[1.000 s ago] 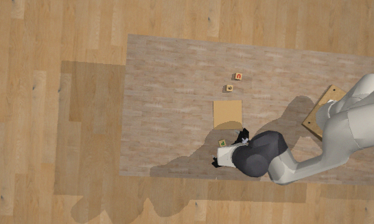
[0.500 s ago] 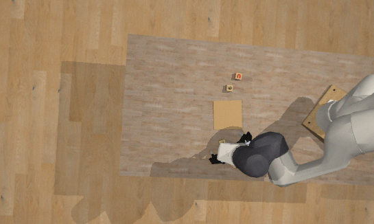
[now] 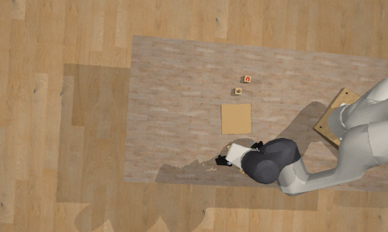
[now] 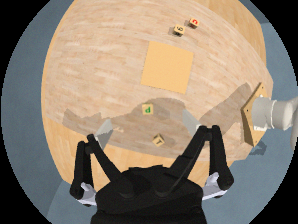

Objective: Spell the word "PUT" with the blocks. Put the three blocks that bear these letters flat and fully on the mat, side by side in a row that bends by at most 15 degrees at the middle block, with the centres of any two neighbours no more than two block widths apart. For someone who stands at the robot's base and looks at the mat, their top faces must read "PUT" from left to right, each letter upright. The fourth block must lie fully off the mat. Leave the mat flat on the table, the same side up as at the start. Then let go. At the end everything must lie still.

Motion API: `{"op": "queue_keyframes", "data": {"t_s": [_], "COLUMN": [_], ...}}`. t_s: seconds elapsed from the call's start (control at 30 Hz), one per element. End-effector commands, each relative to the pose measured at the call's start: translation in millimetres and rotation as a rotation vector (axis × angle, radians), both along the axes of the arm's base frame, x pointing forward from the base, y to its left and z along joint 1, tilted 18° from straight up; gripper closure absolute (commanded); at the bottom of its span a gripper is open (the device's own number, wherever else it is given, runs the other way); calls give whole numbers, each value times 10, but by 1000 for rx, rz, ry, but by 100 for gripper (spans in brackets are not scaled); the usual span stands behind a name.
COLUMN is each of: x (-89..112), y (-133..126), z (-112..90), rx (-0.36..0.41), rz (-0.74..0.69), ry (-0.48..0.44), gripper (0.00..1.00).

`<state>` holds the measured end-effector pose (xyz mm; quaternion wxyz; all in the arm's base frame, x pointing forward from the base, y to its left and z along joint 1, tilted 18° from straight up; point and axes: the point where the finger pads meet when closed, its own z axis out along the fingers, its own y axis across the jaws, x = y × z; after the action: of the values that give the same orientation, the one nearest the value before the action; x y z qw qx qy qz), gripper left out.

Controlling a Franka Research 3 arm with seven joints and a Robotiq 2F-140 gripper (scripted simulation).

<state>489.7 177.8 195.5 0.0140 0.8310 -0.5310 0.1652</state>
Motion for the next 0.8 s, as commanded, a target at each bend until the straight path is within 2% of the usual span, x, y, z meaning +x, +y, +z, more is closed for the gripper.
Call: {"op": "queue_keyframes", "data": {"t_s": [0.0, 0.77], "x": [-21, -36], "y": [-2, 5], "z": [-17, -36], "rx": [31, 136], "rz": [-103, -480], "ry": [-15, -93], "gripper": [0, 0]}}
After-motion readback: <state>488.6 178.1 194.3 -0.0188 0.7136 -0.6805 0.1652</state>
